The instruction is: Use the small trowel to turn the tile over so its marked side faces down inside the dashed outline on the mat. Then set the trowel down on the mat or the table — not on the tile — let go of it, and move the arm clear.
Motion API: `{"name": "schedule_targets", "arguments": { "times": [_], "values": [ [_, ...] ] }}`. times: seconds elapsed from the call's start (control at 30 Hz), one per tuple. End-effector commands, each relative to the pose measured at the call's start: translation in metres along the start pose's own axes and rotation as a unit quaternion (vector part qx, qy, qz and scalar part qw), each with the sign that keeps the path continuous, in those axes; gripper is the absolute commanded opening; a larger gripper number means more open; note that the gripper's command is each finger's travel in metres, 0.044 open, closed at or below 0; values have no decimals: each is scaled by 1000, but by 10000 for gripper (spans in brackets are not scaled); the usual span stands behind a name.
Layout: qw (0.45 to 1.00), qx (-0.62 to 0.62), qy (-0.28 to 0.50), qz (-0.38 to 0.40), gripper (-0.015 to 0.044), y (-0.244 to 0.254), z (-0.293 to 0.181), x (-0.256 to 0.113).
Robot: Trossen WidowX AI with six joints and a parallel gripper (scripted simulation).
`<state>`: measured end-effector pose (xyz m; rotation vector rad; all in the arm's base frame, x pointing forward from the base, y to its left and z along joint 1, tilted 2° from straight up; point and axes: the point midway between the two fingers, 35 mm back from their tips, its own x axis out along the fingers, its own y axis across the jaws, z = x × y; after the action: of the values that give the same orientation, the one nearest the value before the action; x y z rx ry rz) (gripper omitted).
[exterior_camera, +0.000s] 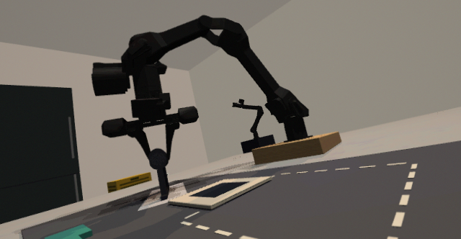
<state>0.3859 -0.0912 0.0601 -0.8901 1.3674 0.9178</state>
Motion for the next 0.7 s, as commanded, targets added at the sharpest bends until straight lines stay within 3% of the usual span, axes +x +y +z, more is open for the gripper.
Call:
{"name": "schedule_targets", "arguments": {
  "times": [0.0,0.23,0.47,0.67],
  "values": [
    [998,-60,2,1,130,0,-1,1],
    [987,-162,2,1,130,0,-1,1],
    [985,-172,2,1,130,0,-1,1],
    [985,-172,2,1,270,0,-1,1]
  ]
}}
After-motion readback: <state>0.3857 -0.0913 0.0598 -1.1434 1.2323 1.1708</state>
